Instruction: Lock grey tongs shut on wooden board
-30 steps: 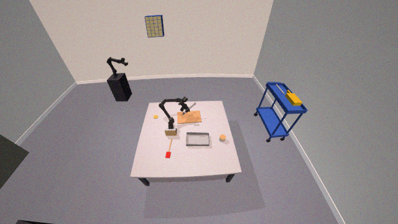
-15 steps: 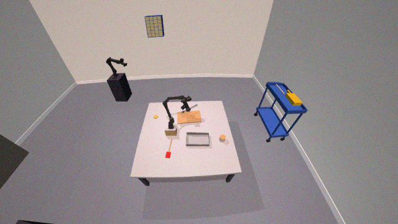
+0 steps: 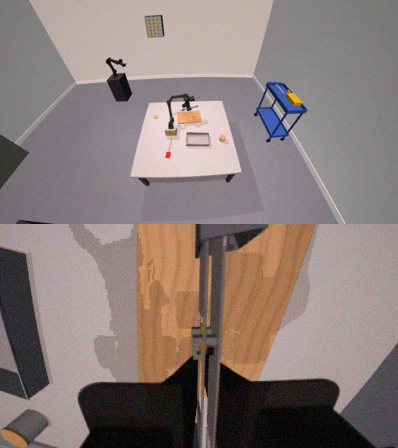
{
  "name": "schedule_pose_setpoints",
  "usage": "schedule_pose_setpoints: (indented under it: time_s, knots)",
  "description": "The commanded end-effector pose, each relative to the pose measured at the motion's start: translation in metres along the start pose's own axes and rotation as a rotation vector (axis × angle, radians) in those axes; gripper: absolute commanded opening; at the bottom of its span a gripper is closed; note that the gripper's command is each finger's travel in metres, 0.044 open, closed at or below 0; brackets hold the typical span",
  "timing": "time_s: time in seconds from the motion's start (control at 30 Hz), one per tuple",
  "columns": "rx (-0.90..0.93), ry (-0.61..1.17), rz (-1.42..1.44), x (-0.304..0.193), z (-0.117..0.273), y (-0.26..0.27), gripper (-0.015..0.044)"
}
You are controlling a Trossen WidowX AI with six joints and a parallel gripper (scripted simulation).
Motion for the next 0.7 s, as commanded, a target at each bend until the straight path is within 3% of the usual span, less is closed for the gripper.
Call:
schedule_pose_setpoints:
  time_s: [0.0, 0.67]
  knots:
    - [-0.05, -0.049, -0.028, -0.0042, 0.0072, -0.0023, -0.015]
    - [-0.066, -0.066, -0.027, -0.0065, 0.0005, -0.003, -0.015]
Point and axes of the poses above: the point midway between the two fingers, 35 mm back from their tips, its own z axis back along the fingers, its own y axis across the jaws, x = y × z, the point moved 1 cm from there along z, back along the fingers, and after that the axes turned 1 degree about z, right-handed, at the moved point
